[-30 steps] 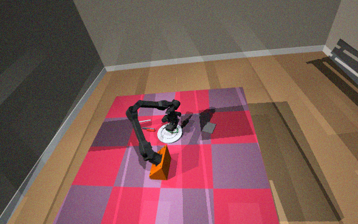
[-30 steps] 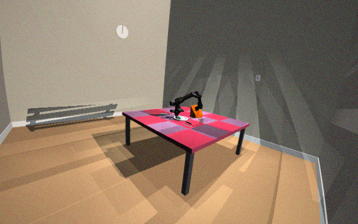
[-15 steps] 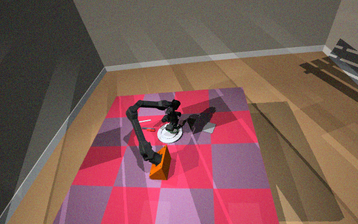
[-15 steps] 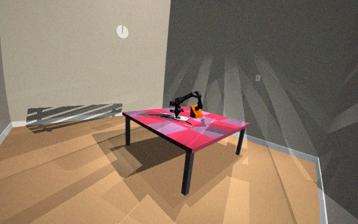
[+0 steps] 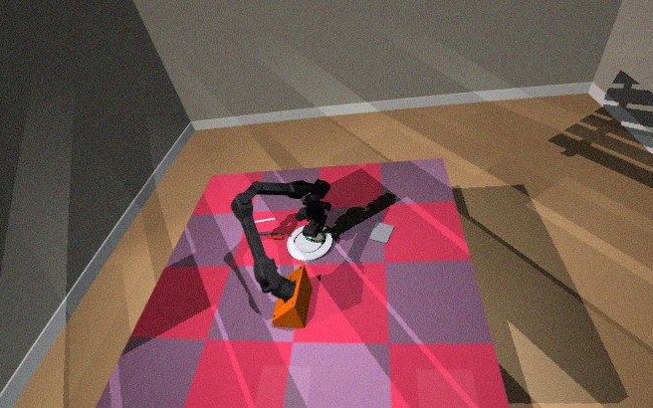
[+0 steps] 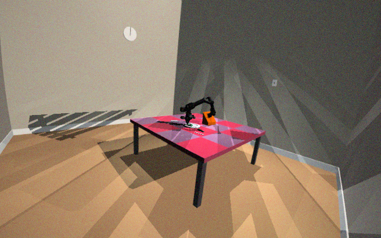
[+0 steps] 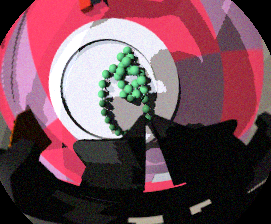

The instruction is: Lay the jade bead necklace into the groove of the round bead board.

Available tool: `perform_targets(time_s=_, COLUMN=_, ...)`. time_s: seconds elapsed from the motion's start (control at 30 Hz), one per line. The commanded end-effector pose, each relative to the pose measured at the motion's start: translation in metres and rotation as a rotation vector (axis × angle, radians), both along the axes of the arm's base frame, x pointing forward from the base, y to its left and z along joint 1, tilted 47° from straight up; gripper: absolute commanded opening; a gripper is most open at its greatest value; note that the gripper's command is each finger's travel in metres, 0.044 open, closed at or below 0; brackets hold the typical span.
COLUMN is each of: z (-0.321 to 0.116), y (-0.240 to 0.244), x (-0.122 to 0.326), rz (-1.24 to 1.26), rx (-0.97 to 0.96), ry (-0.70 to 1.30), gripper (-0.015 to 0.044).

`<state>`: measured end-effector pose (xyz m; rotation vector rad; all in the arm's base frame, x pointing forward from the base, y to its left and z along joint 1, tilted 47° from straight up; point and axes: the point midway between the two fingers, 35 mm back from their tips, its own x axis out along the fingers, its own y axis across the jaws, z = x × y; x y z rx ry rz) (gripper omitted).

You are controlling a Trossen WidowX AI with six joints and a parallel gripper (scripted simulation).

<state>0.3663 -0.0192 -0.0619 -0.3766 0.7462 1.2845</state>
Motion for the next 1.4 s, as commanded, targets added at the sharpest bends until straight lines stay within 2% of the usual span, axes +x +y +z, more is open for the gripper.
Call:
perform_targets(time_s=0.0, z=-0.0018, y=0.0015, x=0.0019, rz=0.000, rx=0.000, ry=-0.004, gripper=0.0000)
perform_targets(time_s=0.1, z=-0.0041, y=0.0041, x=0.0022, rz=0.000, rx=0.001, ry=-0.004, gripper=0.0000)
perform_targets(time_s=0.67, z=-0.0013, y=0.0014, x=0.0008, rz=0.002, rx=0.000, ry=0.000, gripper=0.0440)
perform_targets(time_s=1.33, z=0.0009, y=-0.0009, x=0.0005, rz=0.000, rx=0.000, ry=-0.004, gripper=0.0440)
perform_targets(time_s=1.37, z=0.0019, y=-0.0014, x=0.0006, rz=0.003, rx=0.000, ry=-0.007, gripper=0.0414)
